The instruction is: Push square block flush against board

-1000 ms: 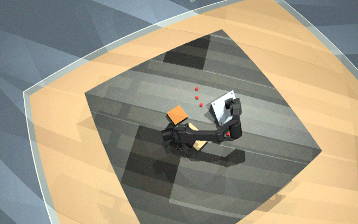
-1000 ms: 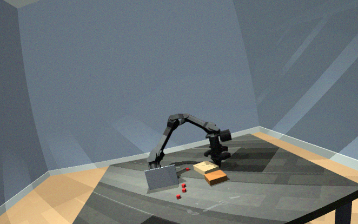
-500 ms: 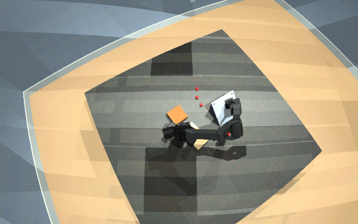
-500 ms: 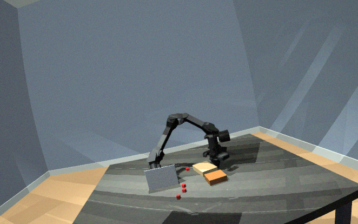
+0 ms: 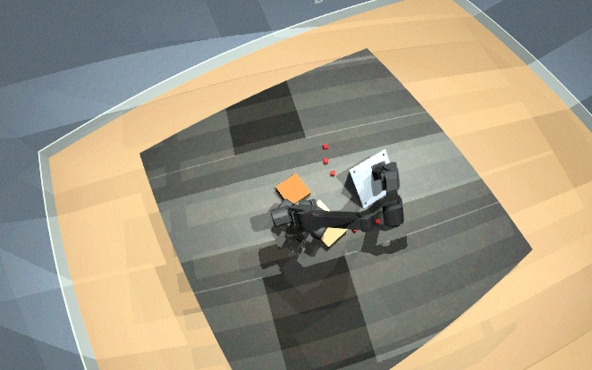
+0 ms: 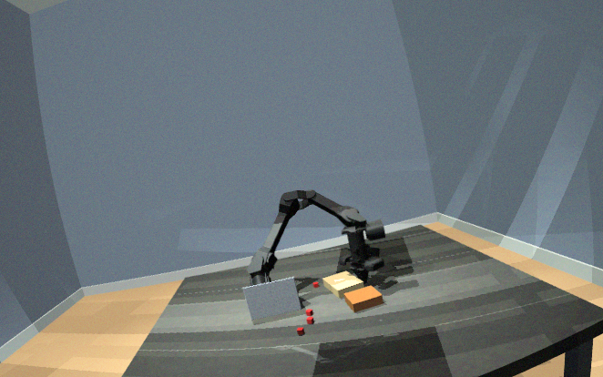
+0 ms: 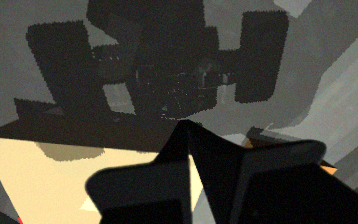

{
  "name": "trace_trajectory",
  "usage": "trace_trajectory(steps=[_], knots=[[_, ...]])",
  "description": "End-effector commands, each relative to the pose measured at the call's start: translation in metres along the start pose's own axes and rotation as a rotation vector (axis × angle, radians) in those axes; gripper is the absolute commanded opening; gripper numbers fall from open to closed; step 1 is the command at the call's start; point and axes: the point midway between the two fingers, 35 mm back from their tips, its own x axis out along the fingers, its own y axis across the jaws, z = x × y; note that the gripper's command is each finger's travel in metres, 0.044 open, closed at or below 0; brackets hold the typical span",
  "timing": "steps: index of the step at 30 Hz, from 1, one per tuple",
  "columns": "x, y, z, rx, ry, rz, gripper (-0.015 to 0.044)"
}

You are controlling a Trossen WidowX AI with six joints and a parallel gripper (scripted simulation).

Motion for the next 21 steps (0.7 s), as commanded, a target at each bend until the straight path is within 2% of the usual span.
trace_trajectory(steps=[1, 21], knots=[[0.003, 0.001, -0.009, 0.008, 0.017, 0.004, 0.0], [0.003, 0.004, -0.023, 0.008, 0.018, 0.004, 0.0]])
